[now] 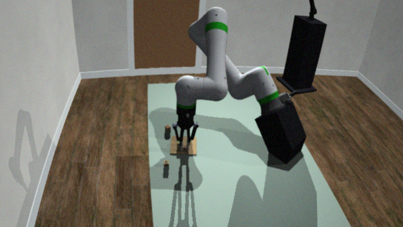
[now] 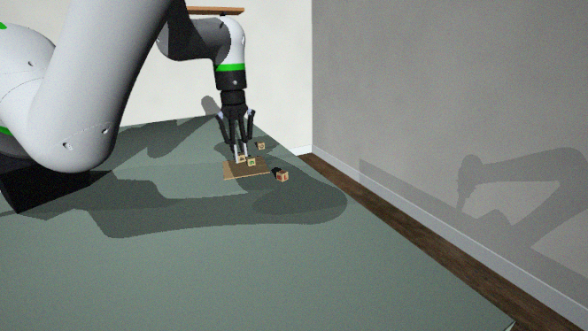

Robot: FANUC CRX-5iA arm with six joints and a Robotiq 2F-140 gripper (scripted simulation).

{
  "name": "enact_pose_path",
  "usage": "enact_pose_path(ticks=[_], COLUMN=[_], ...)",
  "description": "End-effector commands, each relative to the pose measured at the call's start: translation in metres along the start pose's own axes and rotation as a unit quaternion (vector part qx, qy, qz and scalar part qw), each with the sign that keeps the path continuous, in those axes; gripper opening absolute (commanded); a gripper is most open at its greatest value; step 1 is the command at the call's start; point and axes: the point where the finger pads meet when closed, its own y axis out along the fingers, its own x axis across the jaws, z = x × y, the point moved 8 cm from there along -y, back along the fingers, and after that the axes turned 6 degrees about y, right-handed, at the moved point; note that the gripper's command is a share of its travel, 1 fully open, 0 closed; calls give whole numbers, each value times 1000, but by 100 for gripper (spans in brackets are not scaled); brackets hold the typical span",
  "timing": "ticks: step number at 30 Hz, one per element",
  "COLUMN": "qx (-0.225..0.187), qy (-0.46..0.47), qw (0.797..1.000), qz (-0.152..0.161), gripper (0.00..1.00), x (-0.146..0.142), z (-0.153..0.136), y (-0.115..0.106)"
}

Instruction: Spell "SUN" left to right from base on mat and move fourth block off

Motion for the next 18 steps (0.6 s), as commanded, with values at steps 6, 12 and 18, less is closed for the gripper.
enact_pose_path(ticks=[6, 12, 18], qx=[0, 0, 0], qy=[0, 0, 0], qw=[1000, 1000, 1000], qz=[0, 0, 0], gripper=[13, 13, 13], x=[0, 0, 0], z=[0, 0, 0], y=[2, 3, 3])
